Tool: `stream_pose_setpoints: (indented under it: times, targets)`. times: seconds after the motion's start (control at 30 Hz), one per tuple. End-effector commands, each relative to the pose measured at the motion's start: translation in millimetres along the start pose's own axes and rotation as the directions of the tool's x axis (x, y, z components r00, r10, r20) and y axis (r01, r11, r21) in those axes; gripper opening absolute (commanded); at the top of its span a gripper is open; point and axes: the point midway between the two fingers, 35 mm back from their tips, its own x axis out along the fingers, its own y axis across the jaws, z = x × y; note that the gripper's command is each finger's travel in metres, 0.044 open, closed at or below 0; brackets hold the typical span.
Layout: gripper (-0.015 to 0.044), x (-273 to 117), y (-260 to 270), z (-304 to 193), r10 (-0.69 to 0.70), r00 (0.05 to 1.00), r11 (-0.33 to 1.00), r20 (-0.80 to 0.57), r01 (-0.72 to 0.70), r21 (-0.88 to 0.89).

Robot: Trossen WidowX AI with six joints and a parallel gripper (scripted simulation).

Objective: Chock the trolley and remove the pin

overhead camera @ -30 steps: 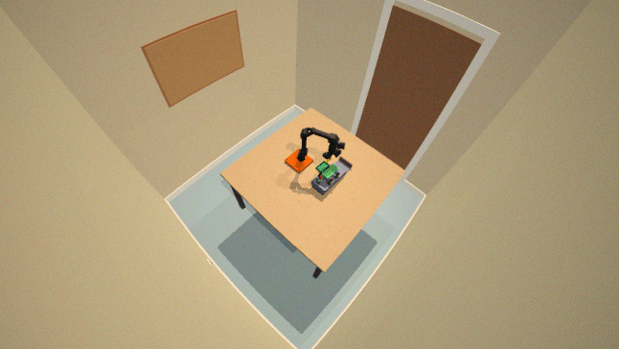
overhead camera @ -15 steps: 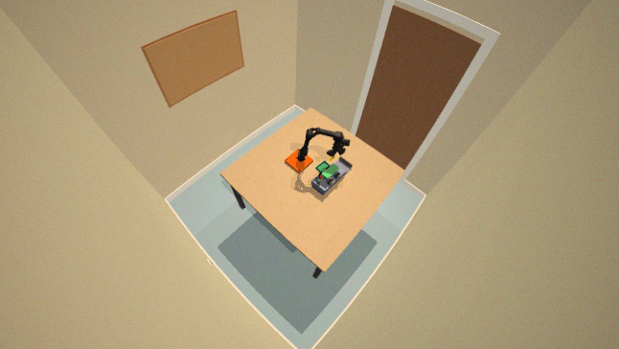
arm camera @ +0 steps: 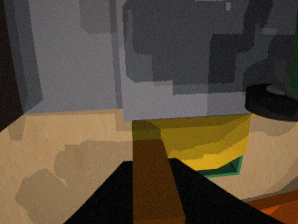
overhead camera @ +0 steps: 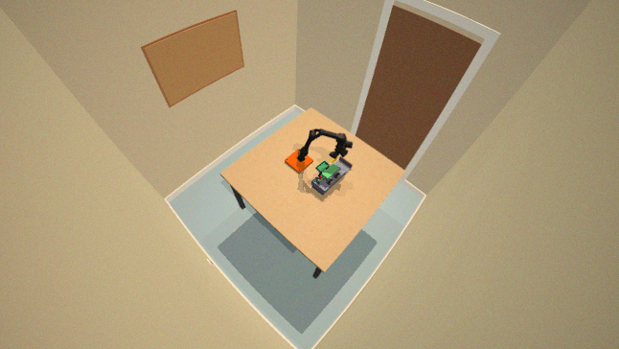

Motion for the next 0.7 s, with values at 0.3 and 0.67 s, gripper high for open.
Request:
stream_pose_setpoints:
  times: [0.3, 0.67]
  targets:
    - [0.0000, 18, 2, 6, 0.001, 1.000, 1.000, 0.011, -0.001, -0.001]
    - [0.0000, 45, 2, 7, 0.001, 1.000, 1.000, 0.012, -0.001, -0.001]
